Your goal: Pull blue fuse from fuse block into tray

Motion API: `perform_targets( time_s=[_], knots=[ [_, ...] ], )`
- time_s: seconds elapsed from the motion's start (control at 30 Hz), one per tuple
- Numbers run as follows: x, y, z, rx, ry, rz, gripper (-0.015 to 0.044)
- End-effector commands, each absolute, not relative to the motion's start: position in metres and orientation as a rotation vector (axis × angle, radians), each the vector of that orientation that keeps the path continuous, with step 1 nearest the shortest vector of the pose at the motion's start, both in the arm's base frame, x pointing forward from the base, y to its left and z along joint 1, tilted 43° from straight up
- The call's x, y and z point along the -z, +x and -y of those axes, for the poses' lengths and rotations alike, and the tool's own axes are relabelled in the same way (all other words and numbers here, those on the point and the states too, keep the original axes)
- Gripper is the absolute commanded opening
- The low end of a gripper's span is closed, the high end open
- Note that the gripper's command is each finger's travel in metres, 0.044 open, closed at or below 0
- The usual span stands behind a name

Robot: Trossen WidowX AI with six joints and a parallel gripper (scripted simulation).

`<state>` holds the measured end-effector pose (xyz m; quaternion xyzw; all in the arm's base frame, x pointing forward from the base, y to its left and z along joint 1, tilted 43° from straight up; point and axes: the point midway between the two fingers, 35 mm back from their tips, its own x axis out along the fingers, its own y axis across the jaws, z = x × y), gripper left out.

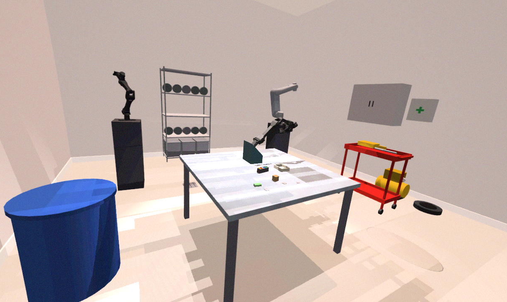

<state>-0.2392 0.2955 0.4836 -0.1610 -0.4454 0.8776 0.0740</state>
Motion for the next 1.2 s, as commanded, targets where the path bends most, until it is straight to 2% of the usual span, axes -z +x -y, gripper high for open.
perform_targets(
  time_s=[0.0, 0.3, 0.57, 0.87, 1.17],
  knots=[
    [-0.46, -0.203, -0.34, -2.582, -0.578, 1.114, 0.0074],
    [-0.393, -0.091, -0.419, -2.405, -0.708, 0.603, 0.0074],
    [-0.327, 0.024, -0.446, -2.193, -0.731, 0.175, 0.0074],
    [-0.251, 0.15, -0.422, -1.933, -0.649, -0.261, 0.0074],
    [-0.167, 0.27, -0.344, -1.6, -0.472, -0.648, 0.0074]
  ],
)
